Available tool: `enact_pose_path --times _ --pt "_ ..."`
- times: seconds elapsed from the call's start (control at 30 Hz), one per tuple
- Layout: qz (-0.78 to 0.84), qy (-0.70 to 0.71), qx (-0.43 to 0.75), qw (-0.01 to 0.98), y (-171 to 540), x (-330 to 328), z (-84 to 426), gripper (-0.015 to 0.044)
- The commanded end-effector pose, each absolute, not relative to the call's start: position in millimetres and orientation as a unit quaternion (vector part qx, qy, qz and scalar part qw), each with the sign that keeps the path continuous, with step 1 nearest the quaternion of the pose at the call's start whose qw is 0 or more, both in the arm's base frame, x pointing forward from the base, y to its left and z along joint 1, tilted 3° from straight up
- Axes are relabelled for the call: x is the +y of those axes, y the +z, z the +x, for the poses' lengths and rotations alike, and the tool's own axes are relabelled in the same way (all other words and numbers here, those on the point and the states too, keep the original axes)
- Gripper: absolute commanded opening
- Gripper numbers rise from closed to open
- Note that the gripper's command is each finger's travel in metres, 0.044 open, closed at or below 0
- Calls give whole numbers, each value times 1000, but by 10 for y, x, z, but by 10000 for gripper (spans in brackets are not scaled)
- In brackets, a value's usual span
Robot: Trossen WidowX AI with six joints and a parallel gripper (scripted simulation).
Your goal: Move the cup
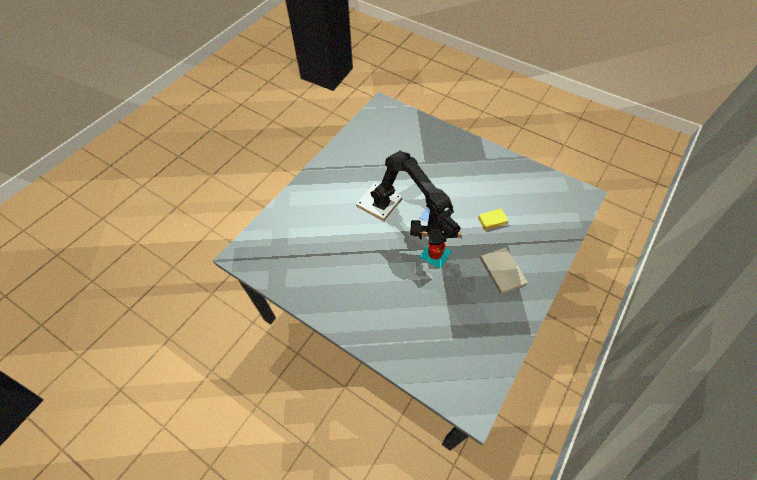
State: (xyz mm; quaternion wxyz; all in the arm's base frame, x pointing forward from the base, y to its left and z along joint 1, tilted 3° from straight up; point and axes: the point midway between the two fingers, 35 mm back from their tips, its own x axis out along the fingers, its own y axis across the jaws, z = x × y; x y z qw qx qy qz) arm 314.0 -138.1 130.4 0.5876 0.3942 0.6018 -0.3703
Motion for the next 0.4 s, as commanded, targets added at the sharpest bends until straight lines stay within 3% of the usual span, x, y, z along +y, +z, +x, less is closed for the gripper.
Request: enact_pose_path --times 0.0,0.37 --pt "392 -370 602 589 1431 -1390 3144 440" --pt "394 -370 601 589 1590 -1385 3149 440"
